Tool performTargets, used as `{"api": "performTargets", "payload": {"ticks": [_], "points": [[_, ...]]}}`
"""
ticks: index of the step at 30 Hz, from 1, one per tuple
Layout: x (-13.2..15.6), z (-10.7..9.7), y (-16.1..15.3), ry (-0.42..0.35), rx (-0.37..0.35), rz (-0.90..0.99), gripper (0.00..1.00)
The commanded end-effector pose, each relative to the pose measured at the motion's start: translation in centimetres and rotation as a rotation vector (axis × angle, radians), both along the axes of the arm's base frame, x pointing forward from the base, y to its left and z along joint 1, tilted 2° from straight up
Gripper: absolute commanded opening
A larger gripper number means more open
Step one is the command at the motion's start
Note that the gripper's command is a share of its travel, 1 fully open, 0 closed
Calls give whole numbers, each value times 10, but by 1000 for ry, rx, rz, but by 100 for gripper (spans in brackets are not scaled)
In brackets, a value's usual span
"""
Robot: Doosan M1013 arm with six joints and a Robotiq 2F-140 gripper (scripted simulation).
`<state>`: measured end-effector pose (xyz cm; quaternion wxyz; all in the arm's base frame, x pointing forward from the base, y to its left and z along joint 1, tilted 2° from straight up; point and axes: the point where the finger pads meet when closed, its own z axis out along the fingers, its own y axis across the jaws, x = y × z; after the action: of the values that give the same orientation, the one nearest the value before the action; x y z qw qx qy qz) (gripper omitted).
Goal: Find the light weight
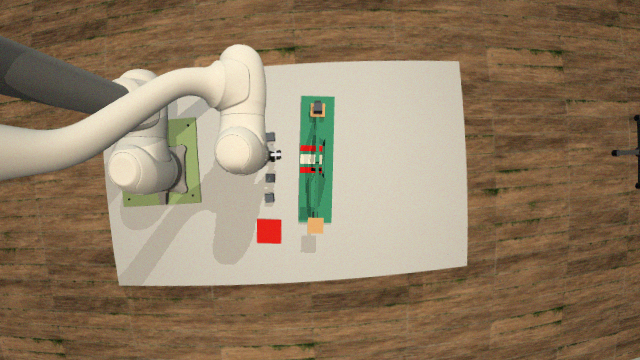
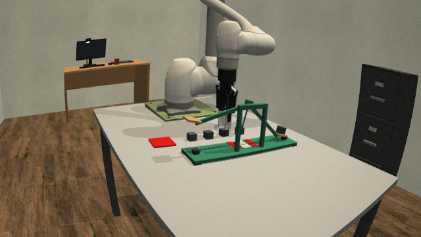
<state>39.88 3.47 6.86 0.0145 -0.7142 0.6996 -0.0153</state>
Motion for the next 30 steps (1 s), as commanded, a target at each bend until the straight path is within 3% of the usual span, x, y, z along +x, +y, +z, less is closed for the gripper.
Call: {"api": "performTargets", "payload": {"ticks": [1, 16, 30], "points": [[0, -3, 0, 0, 0, 0, 35], [1, -30, 0, 0, 0, 0, 35], [1, -33, 0, 0, 0, 0, 35]]}}
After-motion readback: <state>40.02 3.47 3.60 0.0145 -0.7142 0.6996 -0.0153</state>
